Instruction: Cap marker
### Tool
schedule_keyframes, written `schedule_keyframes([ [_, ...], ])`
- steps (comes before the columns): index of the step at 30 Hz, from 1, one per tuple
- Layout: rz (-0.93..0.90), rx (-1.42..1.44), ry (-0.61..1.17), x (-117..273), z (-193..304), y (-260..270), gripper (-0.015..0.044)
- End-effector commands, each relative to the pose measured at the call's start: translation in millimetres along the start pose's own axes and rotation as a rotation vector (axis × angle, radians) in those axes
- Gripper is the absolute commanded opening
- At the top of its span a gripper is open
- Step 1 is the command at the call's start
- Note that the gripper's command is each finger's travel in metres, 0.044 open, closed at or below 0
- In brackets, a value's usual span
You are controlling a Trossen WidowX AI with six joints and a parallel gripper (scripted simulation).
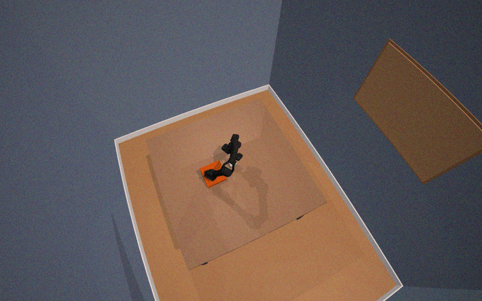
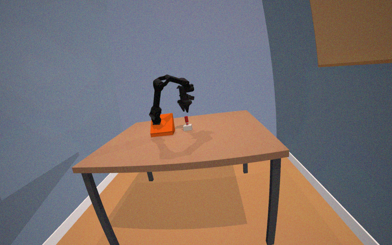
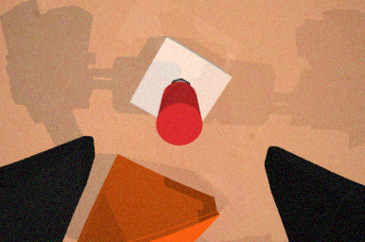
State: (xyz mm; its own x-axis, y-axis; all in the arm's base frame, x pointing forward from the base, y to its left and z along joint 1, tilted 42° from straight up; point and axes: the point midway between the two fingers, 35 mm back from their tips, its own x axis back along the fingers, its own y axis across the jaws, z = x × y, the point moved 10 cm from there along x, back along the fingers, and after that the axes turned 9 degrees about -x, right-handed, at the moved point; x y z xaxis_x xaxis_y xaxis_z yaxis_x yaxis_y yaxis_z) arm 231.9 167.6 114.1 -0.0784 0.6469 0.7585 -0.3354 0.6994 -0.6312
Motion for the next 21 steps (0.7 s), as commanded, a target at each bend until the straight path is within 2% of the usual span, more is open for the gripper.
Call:
schedule_keyframes([
  [1, 0.001, -0.241, 0.006, -2.2, 1.3, 0.1, 0.0309],
  [4, 0.003, -0.459, 0.005, -5.8, 1.9, 0.3, 0.0230],
  [13, 0.003, -0.474, 0.005, -6.0, 2.0, 0.3, 0.0000],
  [21, 0.003, -0.474, 0.005, -6.0, 2.0, 0.3, 0.0000],
])
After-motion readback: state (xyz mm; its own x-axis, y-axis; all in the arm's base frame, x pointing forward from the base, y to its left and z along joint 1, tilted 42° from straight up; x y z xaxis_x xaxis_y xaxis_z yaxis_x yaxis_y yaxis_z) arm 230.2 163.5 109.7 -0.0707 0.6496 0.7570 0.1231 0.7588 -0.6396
